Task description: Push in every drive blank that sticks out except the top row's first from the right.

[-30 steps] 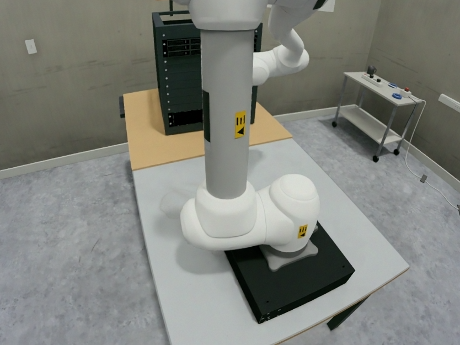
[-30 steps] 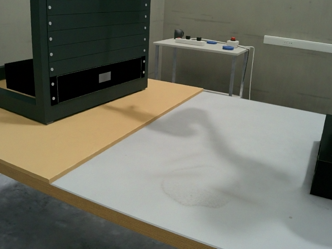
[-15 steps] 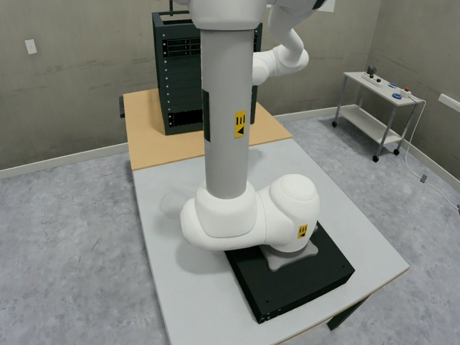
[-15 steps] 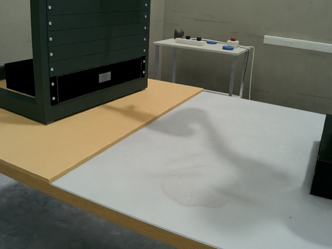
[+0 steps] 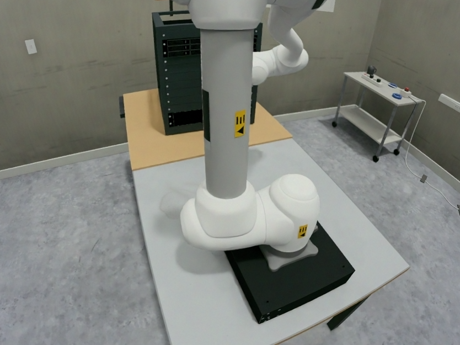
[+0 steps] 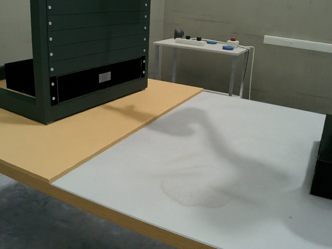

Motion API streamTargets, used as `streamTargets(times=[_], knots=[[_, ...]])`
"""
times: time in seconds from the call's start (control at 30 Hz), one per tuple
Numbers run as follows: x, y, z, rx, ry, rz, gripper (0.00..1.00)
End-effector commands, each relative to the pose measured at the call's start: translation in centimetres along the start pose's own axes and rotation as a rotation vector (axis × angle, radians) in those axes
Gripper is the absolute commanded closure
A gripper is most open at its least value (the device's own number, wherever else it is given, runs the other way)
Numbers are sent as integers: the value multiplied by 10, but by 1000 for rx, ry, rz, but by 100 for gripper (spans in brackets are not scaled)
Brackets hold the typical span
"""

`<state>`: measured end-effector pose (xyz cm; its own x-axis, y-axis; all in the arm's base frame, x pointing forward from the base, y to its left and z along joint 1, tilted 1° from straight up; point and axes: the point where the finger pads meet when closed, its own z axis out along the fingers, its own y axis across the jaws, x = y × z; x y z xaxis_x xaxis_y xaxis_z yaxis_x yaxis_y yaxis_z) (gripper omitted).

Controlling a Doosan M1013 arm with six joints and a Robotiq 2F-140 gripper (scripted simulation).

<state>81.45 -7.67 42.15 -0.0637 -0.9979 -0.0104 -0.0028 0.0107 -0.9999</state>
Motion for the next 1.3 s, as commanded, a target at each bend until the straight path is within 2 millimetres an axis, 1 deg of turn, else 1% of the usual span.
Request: streamTargets(times=[0.0, 1.27], knots=[[0, -1, 1, 1, 0, 0, 90], [0, -1, 5, 1, 0, 0, 90]])
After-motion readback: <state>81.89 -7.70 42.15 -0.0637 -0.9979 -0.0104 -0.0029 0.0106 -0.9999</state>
